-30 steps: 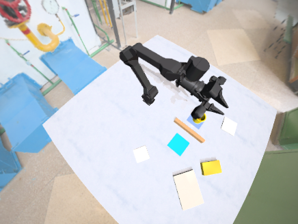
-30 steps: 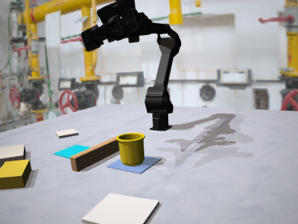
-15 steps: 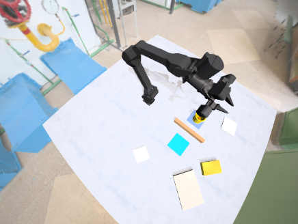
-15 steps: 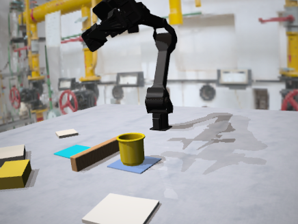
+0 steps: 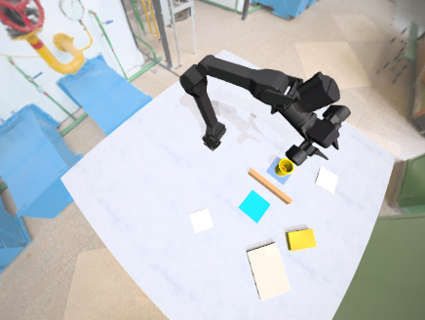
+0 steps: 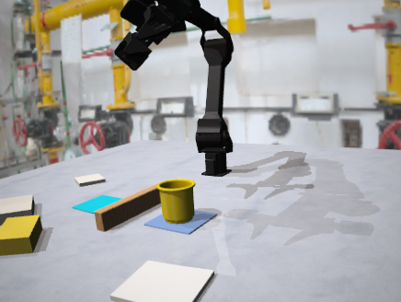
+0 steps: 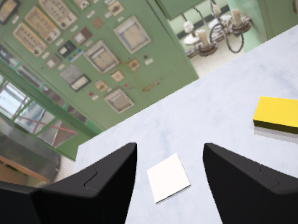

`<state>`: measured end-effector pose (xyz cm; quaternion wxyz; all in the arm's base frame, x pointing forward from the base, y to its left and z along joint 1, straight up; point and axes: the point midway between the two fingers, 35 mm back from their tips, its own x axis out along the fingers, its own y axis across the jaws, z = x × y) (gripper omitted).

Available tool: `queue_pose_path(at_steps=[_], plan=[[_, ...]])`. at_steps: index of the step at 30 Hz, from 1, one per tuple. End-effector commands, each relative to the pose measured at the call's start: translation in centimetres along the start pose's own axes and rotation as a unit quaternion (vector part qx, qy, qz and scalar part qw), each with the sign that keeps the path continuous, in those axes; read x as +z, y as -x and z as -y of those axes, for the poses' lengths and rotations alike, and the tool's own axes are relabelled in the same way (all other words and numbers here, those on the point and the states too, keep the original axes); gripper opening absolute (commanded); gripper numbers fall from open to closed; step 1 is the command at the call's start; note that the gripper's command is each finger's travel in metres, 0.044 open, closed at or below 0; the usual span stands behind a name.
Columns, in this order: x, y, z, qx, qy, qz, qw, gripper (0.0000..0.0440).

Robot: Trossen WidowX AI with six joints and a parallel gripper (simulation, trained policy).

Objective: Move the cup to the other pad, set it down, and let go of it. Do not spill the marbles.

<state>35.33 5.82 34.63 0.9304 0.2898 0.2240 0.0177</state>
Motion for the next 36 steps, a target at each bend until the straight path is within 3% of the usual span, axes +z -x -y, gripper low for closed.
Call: queue_pose_path(at_steps=[1,17,36], plan=[[-0.1,-0.2,-0.5,-0.003,-0.025,-0.016,1.000,0.0179],[-1.7,-1.7,-1.6,-0.055,-0.140,-0.100,0.984,0.0181],[-4.9,-3.4,-1.0,-0.156,-0.243,-0.180,0.940,0.0159]])
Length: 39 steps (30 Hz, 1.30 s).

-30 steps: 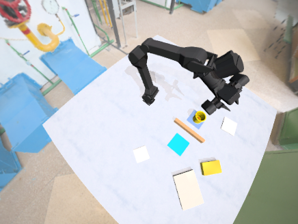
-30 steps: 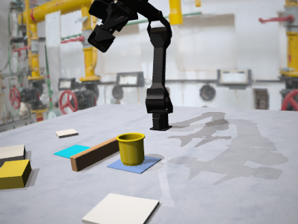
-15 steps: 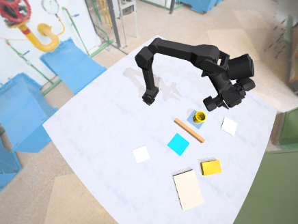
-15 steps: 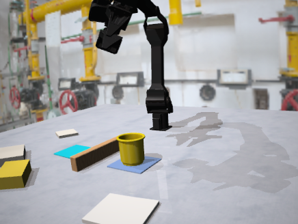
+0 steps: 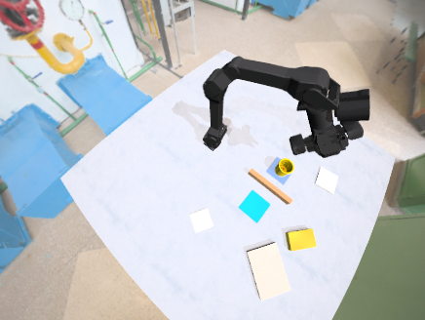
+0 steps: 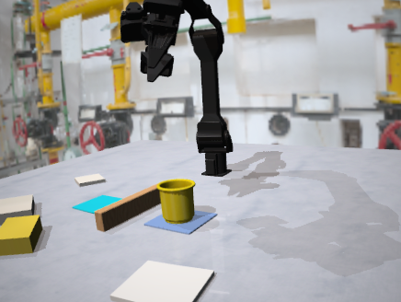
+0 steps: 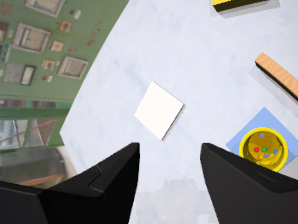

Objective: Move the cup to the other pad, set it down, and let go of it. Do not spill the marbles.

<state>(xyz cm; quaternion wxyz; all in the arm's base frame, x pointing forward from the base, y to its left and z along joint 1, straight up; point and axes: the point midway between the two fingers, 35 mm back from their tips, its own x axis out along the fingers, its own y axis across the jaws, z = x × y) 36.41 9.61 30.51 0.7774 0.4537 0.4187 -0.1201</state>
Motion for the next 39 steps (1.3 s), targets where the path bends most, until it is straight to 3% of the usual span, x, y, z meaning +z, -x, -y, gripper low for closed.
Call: queue_pose_path(at_steps=[1,9,19,39], plan=[[-0.3,-0.4,0.2,-0.017,-0.018,-0.010,1.000,0.0157],[-1.0,-1.9,1.7,-0.075,-0.046,-0.031,0.996,0.0141],[-1.9,-3.9,4.1,-0.155,-0.067,-0.052,0.984,0.0151],[-3.9,-7.1,9.5,-0.310,-0.085,-0.077,0.944,0.0161]])
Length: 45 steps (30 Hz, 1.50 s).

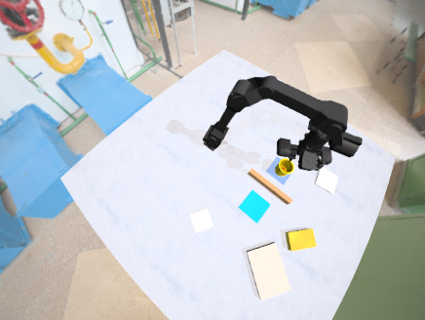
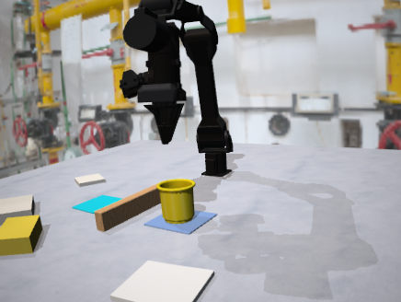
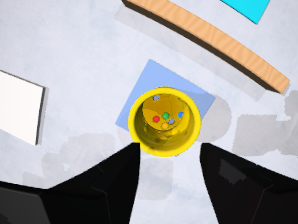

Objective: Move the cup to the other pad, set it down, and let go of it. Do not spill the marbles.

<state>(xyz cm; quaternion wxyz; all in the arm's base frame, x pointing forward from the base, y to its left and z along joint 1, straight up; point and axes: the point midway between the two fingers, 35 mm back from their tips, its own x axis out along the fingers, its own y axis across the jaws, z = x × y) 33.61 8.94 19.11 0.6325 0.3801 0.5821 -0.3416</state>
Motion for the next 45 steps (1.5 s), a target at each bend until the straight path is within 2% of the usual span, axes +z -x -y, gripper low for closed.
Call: queue_pose_path(at_steps=[1,19,34,36,43,45], plan=[[0.0,-1.0,0.4,-0.022,-0.007,0.001,1.000,0.0162],[-0.4,-6.6,1.9,-0.094,-0.025,0.008,0.995,0.0190],[-0.7,-11.7,2.9,-0.121,0.005,0.004,0.993,0.0194],[-0.7,-12.2,3.0,-0.120,0.011,0.004,0.993,0.0172],[-0.3,-12.3,3.1,-0.111,0.029,0.010,0.993,0.0013],[-0.2,-11.9,3.1,-0.107,0.029,0.011,0.994,0.0006]])
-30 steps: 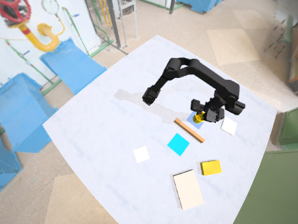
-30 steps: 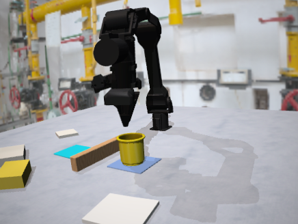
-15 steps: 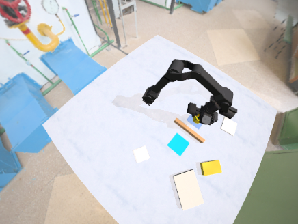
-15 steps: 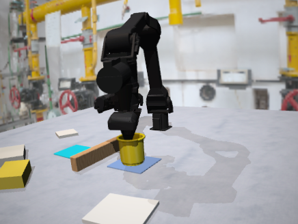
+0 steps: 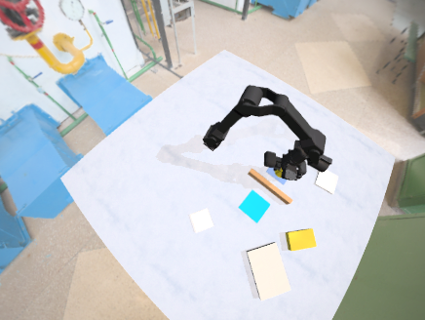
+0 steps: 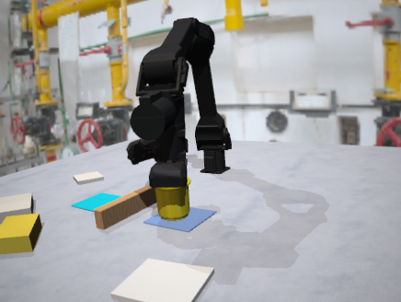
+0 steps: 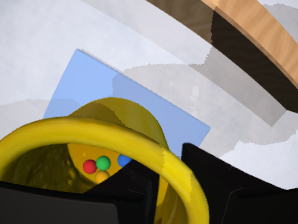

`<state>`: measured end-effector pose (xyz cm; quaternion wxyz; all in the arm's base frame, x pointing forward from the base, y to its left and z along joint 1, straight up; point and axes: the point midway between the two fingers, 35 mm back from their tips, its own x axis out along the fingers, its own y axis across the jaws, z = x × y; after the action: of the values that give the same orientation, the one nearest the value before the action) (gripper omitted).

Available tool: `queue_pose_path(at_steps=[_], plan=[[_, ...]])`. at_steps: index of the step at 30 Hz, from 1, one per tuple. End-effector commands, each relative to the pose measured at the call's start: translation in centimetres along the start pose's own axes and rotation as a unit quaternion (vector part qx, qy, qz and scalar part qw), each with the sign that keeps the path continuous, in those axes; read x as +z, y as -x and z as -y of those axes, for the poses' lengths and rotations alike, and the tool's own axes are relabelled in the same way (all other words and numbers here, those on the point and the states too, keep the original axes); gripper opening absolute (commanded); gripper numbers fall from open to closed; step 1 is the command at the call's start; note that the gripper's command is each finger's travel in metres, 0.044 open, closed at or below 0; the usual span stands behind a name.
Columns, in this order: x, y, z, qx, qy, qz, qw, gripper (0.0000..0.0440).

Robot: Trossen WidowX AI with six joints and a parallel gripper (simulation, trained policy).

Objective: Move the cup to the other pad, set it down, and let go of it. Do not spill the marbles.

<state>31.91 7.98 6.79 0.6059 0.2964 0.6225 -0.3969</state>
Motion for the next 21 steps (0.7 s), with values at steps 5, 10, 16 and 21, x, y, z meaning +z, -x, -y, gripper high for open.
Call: queue_pose_path(at_steps=[5,10,16,21], plan=[[0.5,1.2,0.5,0.012,-0.002,0.004,1.000,0.0004],[1.0,2.7,1.0,0.024,-0.018,0.005,1.000,0.0000],[1.8,4.9,1.6,0.043,-0.044,0.005,0.998,0.0001],[2.8,6.4,2.0,0.058,-0.067,0.007,0.996,0.0005]])
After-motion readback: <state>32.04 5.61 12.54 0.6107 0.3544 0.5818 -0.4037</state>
